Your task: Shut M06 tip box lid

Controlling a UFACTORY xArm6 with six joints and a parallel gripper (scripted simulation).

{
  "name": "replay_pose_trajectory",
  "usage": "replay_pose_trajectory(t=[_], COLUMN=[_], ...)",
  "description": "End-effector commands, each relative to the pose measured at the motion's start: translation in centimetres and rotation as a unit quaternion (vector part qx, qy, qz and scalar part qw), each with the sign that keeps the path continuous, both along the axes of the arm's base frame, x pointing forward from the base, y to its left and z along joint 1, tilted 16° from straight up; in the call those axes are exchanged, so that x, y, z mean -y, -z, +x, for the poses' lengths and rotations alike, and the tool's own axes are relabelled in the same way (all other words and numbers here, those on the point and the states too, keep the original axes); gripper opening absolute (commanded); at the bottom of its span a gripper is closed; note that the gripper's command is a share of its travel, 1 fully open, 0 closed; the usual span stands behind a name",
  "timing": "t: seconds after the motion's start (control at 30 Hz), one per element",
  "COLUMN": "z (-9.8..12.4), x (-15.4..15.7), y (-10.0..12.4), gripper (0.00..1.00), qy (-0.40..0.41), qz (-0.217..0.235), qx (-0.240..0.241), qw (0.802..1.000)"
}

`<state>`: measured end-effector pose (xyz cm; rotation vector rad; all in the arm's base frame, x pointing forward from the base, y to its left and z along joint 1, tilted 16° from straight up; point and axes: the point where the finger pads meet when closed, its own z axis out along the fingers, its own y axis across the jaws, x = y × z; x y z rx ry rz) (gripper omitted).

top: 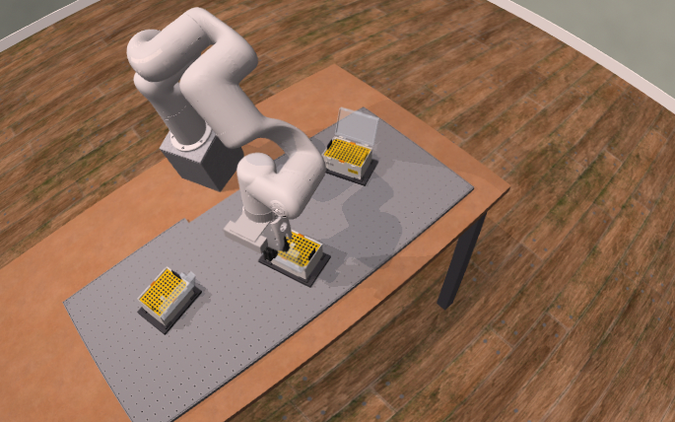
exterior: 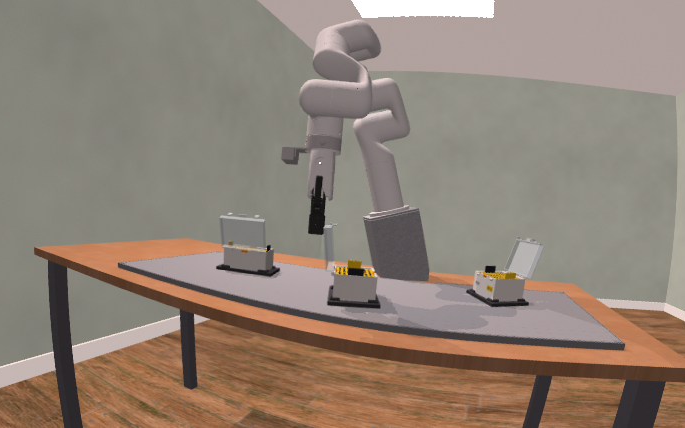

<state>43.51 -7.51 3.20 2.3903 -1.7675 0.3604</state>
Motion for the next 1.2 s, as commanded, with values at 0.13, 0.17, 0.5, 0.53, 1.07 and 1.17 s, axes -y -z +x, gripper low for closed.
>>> replay_pose_trajectory(t=[0.13, 0.17, 0.5, 0.53, 1.07, 1.17], z=[-0.2, -0.3, -0.6, -0.6, -1.1, -1.3], x=[-1.1, -1.2, -2.2, -2.4, -4.1, -4.5], y=[0.0, 0.1, 0.2, 0.2, 0.5, 0.6], gripper=[0.0, 0.0, 0.0, 0.0, 0.0, 0.0], qy=[0.0, 0.0, 0.0, 0.0, 0.0, 0.0], qz=[0.0, 0.0, 0.0, 0.0, 0.0, 0.0], qx=[0.002, 0.002, 0.002, 0.002, 0.002, 0.002], qw=[1.0, 1.0, 1.0, 1.0, 1.0, 1.0])
